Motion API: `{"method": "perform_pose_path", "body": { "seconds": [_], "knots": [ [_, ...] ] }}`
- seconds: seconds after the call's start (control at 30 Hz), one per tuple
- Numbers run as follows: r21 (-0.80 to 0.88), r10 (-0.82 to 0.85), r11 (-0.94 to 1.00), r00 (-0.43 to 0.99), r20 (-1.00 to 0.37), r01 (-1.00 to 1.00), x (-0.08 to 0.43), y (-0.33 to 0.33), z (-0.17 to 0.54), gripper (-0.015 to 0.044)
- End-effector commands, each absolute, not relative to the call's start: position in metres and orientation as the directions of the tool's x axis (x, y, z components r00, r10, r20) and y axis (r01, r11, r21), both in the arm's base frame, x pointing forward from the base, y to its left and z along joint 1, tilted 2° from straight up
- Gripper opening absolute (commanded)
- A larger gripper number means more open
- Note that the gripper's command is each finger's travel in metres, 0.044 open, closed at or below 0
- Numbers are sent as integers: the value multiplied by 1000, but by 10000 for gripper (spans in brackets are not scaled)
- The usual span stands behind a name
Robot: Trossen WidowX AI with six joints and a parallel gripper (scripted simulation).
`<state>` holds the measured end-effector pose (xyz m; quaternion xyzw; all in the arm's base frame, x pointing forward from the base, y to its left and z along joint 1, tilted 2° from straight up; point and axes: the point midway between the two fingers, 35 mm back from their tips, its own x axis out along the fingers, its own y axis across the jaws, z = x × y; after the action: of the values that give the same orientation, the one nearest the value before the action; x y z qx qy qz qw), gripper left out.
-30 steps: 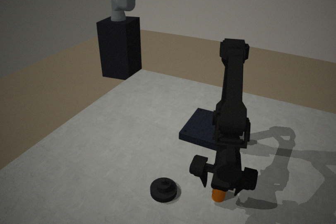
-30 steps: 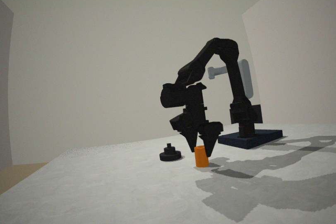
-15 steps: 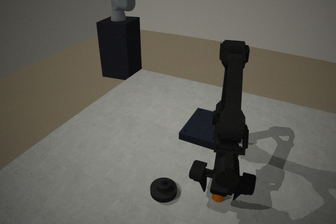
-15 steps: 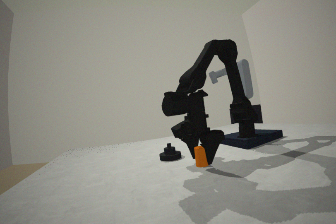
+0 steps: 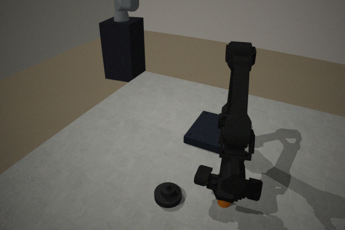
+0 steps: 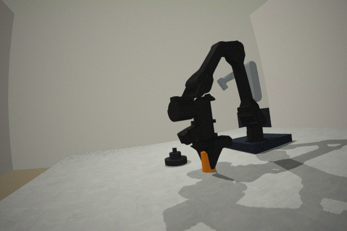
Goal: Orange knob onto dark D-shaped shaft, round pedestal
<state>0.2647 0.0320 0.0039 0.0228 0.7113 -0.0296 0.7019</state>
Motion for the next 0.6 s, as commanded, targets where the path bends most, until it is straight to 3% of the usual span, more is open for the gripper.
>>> {"method": "perform_pose_path", "body": {
  "seconds": [0.0,0.2,0.57],
  "knots": [
    [-12,-11,997,-13,-1000,75,265,32,3,144],
    [19,14,995,44,-999,97,279,40,16,0],
    [5,4,996,21,-1000,88,283,39,69,0]
  ]
}}
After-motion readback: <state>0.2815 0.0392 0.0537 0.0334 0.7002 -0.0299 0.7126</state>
